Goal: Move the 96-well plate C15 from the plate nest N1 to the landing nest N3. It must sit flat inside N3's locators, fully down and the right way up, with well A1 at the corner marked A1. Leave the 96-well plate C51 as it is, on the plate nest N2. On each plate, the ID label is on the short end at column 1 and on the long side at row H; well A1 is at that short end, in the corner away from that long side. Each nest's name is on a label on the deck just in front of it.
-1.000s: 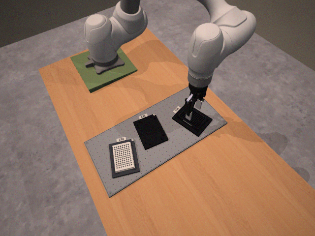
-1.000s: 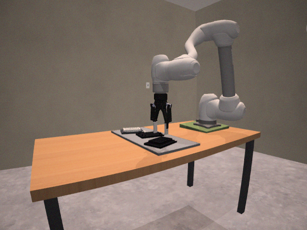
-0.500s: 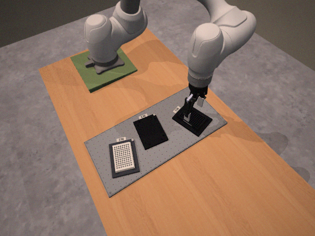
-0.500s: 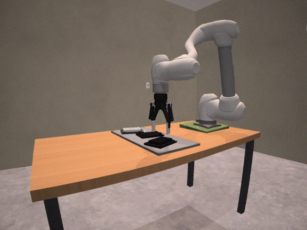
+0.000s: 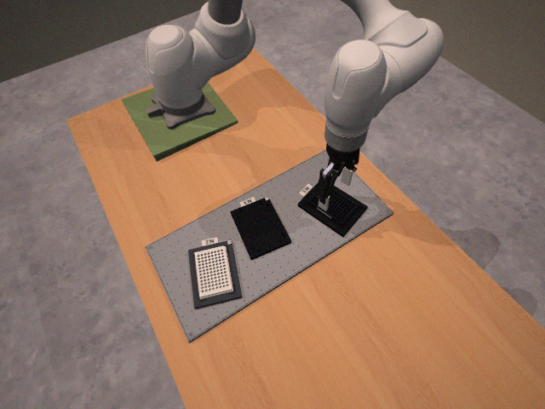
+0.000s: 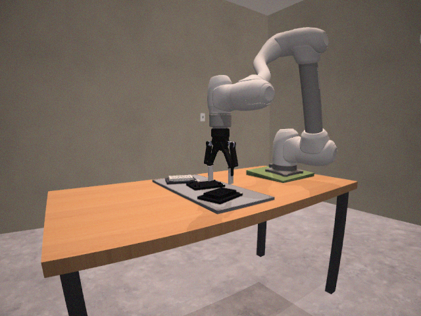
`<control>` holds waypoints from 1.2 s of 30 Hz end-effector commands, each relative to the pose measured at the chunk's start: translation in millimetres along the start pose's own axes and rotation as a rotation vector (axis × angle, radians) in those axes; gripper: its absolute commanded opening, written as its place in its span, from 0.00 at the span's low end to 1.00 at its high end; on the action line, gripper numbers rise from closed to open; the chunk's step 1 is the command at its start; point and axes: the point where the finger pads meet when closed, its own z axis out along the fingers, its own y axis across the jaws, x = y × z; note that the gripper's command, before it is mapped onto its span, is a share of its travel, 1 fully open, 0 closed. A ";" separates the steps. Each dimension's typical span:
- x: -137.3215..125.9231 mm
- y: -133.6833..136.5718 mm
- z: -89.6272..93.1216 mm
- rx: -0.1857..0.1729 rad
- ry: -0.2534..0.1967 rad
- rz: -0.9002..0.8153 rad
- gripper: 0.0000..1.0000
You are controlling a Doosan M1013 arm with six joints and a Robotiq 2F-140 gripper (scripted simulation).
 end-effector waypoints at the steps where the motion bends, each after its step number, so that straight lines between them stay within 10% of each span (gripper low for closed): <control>1: 0.0 0.0 0.0 0.000 0.000 0.000 0.66; 36: -0.2 -0.1 18.5 0.000 -0.001 0.000 0.66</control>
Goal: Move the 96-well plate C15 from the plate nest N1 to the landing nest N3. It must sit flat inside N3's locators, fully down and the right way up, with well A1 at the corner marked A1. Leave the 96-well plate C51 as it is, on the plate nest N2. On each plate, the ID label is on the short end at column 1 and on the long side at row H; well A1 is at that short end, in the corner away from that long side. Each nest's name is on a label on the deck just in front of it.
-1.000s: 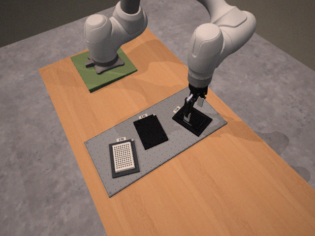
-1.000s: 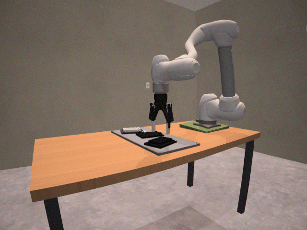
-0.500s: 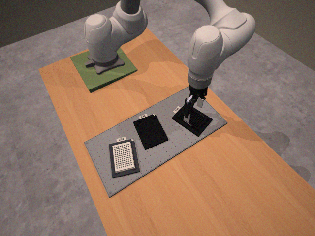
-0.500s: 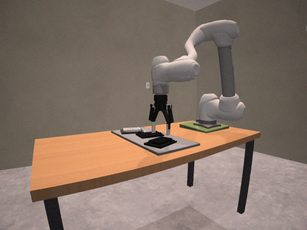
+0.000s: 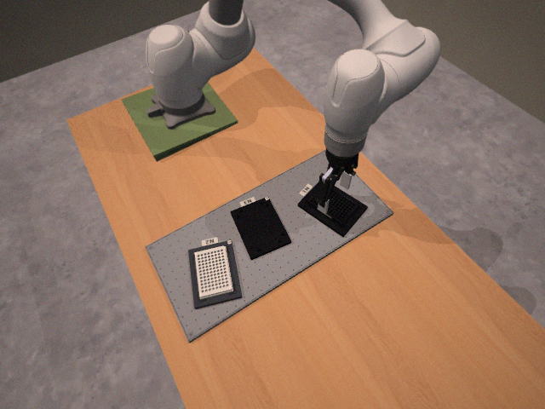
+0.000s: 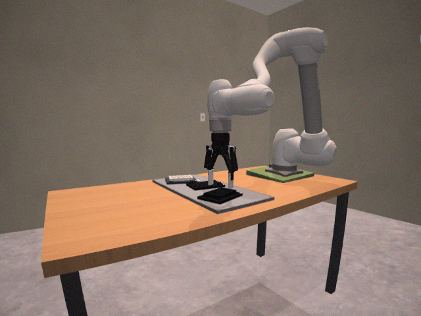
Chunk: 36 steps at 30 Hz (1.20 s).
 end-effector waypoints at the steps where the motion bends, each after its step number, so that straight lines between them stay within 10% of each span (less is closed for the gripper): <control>1: 0.0 0.0 1.6 0.000 0.000 0.000 0.66; 36: -0.1 -0.1 8.3 0.000 0.000 0.000 0.66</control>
